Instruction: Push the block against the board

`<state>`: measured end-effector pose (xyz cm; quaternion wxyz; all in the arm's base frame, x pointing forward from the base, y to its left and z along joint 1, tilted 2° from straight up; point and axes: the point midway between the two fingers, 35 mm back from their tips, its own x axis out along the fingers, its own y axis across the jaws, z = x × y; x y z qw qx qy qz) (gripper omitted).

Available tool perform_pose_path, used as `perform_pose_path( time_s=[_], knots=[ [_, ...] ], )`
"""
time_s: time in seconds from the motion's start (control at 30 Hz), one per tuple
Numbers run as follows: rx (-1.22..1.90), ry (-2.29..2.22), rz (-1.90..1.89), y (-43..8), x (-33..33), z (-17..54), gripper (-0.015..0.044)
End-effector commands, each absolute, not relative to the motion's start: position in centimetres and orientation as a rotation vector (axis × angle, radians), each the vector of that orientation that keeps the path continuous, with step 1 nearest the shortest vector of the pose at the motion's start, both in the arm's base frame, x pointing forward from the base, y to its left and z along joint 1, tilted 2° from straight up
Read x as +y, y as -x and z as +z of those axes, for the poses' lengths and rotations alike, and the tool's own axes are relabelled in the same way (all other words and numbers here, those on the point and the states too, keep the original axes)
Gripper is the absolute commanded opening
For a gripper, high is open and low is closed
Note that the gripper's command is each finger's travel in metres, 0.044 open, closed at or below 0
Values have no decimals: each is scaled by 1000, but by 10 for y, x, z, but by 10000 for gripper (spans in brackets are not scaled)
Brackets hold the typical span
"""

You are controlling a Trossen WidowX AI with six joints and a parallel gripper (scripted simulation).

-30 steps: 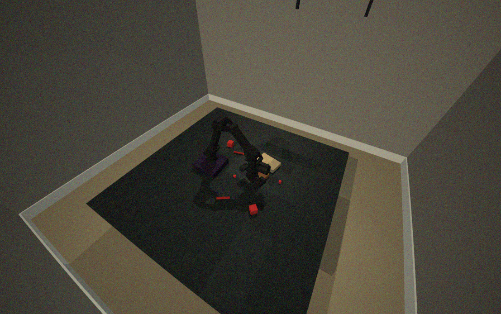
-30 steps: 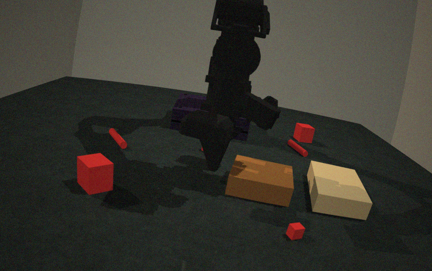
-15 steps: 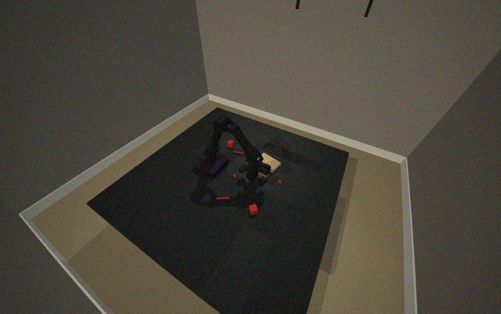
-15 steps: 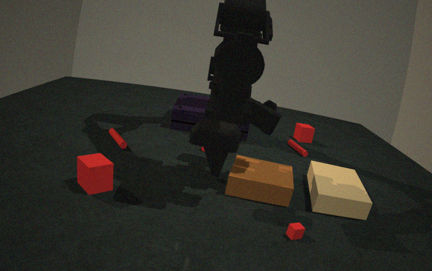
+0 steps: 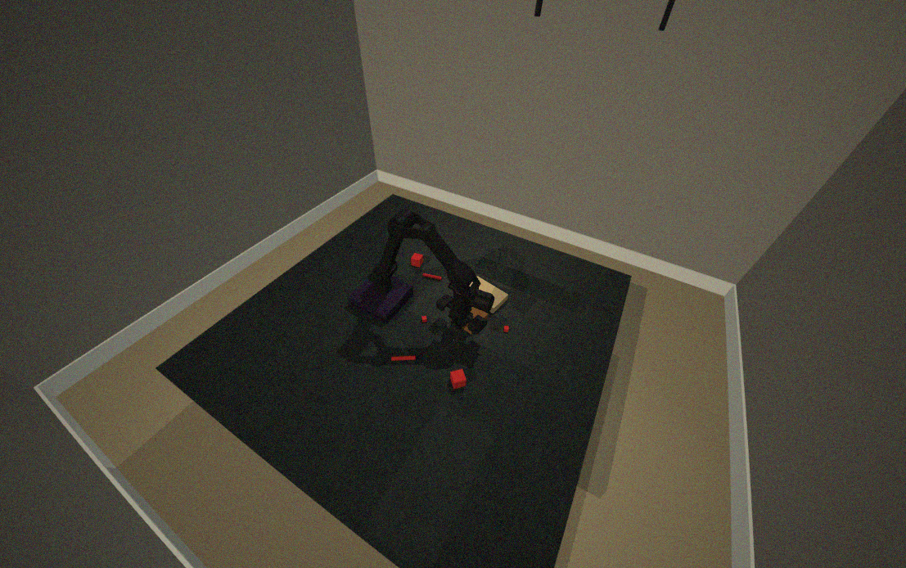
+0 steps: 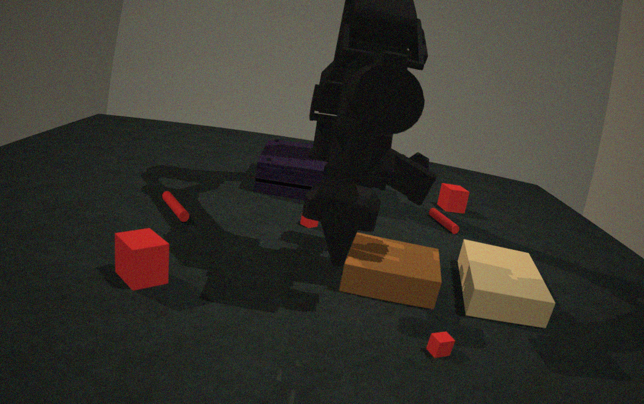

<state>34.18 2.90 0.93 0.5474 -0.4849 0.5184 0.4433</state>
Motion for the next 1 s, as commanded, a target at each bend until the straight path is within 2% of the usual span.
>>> perform_pose_path(
  time_s=[0.0,0.97],
  knots=[
    [1225,1144,1058,-343,38,8,0],
    [1223,1141,1059,-348,72,8,0]
  ],
)
